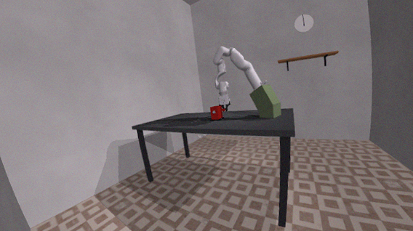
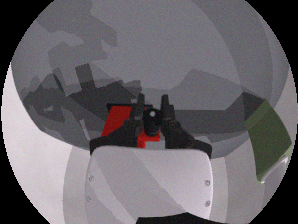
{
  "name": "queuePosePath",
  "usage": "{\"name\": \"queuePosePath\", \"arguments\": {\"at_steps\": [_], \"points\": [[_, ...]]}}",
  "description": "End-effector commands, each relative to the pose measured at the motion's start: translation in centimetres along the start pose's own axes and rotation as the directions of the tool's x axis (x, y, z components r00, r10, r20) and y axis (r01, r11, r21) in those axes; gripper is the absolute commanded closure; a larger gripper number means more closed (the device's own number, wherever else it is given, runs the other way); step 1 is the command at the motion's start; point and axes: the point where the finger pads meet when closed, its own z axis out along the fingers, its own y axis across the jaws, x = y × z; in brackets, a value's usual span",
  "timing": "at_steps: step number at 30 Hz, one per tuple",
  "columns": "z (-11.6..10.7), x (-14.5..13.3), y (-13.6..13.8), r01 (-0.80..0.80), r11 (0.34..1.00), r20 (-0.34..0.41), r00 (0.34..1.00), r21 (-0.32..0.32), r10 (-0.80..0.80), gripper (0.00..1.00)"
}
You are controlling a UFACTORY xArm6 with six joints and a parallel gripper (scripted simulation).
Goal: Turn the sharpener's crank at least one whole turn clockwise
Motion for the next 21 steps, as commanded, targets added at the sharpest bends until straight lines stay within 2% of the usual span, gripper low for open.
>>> {"name": "queuePosePath", "arguments": {"at_steps": [1,21], "points": [[-0.1,0.01,-0.11,0.0,1.0,0.0,1.0,0.002,0.0,1.0],[-0.4,0.01,-0.12,0.0,1.0,0.0,1.0,0.002,0.0,1.0]]}}
